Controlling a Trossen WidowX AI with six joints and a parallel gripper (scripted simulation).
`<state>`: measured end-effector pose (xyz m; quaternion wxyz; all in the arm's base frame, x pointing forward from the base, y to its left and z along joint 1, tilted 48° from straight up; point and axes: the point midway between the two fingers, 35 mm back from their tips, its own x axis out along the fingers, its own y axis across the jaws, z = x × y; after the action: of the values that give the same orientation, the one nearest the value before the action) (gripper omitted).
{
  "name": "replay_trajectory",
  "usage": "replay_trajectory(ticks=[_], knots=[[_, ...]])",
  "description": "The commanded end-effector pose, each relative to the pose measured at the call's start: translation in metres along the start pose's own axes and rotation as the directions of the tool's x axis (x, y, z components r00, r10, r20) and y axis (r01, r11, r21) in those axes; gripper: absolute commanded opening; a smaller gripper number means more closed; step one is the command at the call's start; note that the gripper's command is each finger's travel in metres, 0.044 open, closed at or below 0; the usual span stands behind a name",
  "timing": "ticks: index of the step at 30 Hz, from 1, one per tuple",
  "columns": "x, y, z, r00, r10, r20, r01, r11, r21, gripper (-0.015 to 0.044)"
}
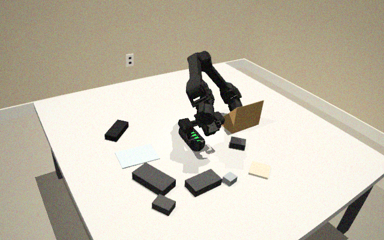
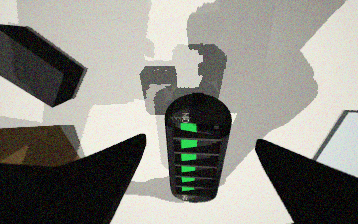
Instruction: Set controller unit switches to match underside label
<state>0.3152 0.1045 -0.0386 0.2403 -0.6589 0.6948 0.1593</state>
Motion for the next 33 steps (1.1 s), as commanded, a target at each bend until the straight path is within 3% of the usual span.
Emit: replay_trajectory(ticks=[1,21,25,33], knots=[[0.007,0.000,0.001,1.000,-0.001,-0.005,0.001,1.000,-0.007,0.0440],[0.036,0.000,0.005,1.000,-0.002,-0.007,0.002,1.000,-0.006,0.0440],[0.036,0.000,0.005,1.000,-0.002,-0.007,0.002,1.000,-0.006,0.0335],[0.036,0.000,0.005,1.000,-0.002,-0.007,0.002,1.000,-0.006,0.0326]])
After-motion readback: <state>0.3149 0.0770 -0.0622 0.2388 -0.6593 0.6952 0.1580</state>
